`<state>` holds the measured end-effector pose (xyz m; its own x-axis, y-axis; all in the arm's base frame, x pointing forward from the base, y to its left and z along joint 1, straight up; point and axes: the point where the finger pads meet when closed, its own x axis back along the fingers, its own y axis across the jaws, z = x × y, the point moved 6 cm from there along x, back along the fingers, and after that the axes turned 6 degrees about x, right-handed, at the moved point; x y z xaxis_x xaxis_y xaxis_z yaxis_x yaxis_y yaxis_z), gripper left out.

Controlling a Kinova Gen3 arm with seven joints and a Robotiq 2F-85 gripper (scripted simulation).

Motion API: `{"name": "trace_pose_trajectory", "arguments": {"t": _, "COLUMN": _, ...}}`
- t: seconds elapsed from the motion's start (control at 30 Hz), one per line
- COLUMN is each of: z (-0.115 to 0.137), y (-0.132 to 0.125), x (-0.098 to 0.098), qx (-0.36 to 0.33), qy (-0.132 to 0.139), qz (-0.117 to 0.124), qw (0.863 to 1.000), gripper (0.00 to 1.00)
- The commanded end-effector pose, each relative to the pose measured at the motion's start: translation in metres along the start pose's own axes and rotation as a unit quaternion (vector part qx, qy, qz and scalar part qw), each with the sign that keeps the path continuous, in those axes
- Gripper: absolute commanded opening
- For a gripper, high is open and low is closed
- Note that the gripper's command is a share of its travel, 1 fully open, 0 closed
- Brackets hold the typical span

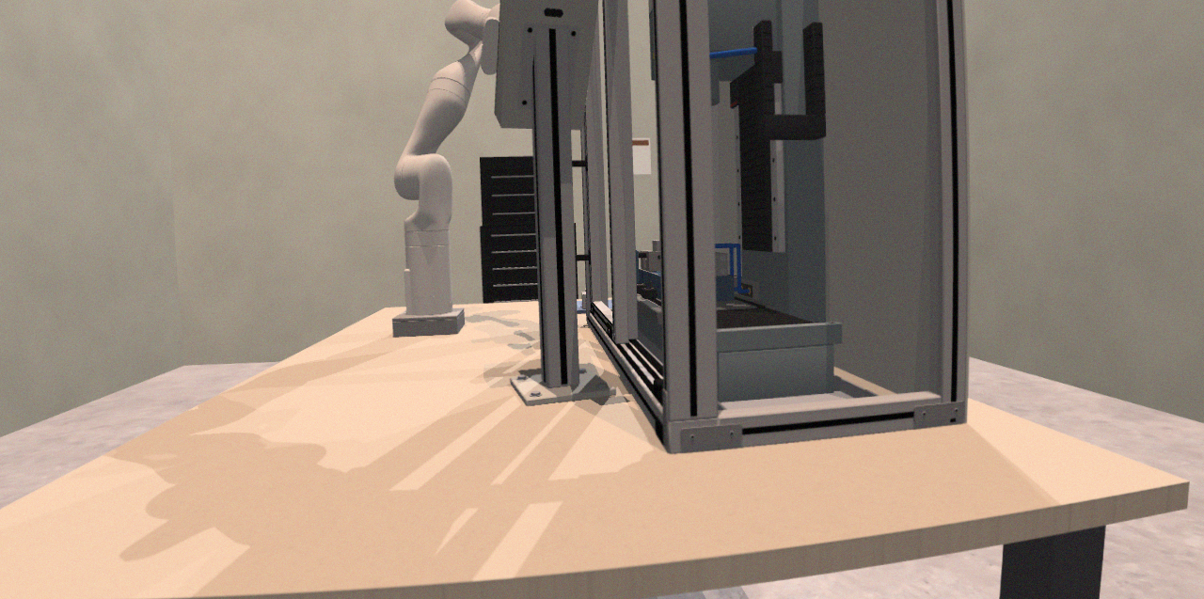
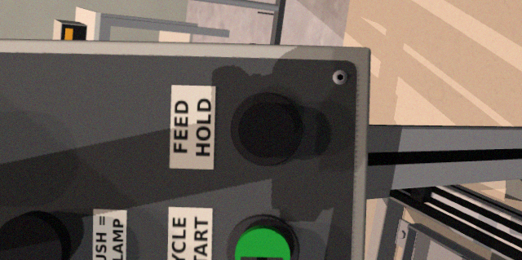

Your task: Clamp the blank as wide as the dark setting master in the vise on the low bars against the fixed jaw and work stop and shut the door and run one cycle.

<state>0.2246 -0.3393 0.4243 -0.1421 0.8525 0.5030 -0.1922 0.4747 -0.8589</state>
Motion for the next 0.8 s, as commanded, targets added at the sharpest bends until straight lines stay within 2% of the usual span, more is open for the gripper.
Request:
{"name": "trace_pose_trajectory", "arguments": {"t": 0.0, "z": -0.0004, "y": 0.0000, "x": -0.0012, "qx": -0.003, "qy": -0.003, "qz": 0.001, "qw": 1.000, "gripper": 0.10}}
{"name": "trace_pose_trajectory", "arguments": {"t": 0.77, "z": -0.0004, "y": 0.0000, "x": -0.0068, "qx": -0.003, "qy": -0.003, "qz": 0.001, "qw": 1.000, "gripper": 0.10}}
